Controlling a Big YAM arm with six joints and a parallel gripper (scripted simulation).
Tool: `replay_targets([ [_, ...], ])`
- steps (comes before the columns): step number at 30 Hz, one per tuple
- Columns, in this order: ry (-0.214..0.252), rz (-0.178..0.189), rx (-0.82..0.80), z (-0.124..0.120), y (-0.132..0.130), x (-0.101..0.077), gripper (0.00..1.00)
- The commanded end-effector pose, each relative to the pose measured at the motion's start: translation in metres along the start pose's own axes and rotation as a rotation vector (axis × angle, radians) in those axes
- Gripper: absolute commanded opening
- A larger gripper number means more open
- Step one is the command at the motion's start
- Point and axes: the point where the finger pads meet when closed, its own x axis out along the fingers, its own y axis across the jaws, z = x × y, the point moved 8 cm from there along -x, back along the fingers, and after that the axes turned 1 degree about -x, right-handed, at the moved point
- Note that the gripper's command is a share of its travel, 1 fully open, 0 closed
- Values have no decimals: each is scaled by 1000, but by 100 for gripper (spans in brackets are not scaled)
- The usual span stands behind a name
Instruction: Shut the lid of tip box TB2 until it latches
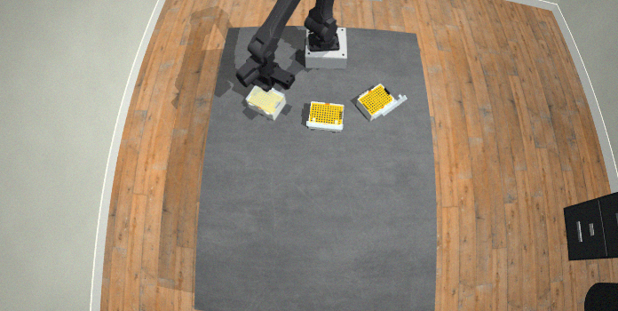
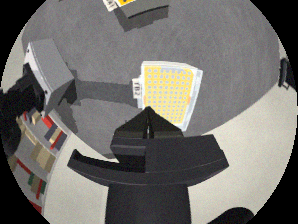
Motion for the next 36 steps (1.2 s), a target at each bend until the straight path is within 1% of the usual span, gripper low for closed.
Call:
replay_targets([
  [1,1,-6,-17,-1,-6,3,0],
  [4,-2,2,-17,0,-2,6,0],
  [7,0,-5,-17,-1,-5,5,0],
  [11,-1,0,-17,0,-3,7,0],
  [12,-4,9,-17,0,-1,8,0],
  [15,1,-6,-17,-1,-6,7,0],
  [19,-1,2,-17,0,-2,10,0],
  [22,0,-4,-17,-1,-5,10,0],
  [25,-2,3,-17,0,-2,13,0],
  [36,-2,2,-17,0,-2,16,0],
])
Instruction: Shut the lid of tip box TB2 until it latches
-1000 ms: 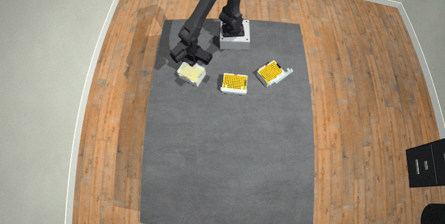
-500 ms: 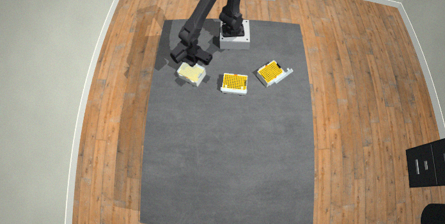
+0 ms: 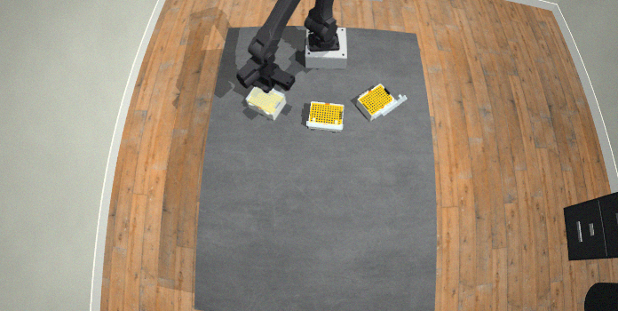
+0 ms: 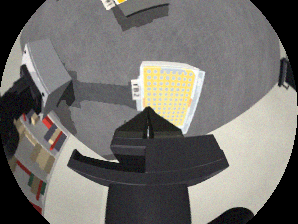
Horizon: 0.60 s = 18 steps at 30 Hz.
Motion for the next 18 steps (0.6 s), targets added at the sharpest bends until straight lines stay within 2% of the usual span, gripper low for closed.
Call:
replay_targets([
  [1,-3,7,-17,0,-1,8,0],
  [9,-3,7,-17,0,-1,10,0],
  [12,2,-11,-17,-2,-10,5,0],
  [18,2,-11,-17,-4,-15,-2,0],
])
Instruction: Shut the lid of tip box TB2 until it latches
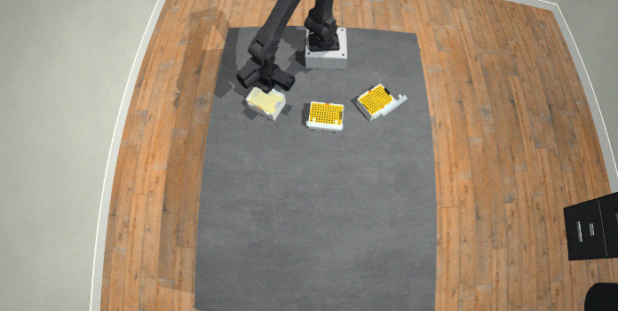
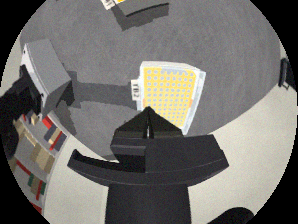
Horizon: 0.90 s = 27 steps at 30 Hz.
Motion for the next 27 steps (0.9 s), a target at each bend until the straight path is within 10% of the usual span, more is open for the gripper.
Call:
replay_targets([
  [1,2,-10,-16,-4,-15,-5,0],
  [27,12,-48,-15,-5,-21,-22,0],
])
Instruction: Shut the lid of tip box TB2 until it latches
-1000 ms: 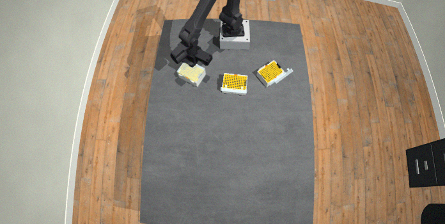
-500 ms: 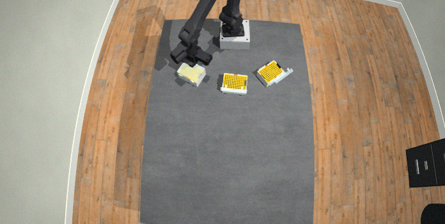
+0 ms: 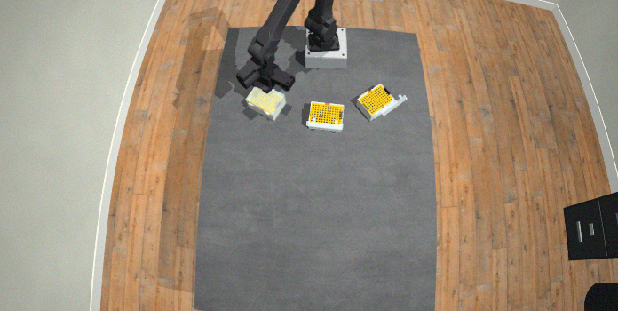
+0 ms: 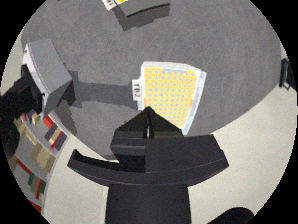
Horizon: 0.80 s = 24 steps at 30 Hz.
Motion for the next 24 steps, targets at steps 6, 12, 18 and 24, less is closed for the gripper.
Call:
replay_targets([
  [6,15,-59,-16,-5,-20,-32,0],
  [12,16,-60,-16,-5,-20,-43,0],
  [18,16,-61,-16,-5,-19,-50,0],
  [24,16,-62,-16,-5,-19,-61,0],
])
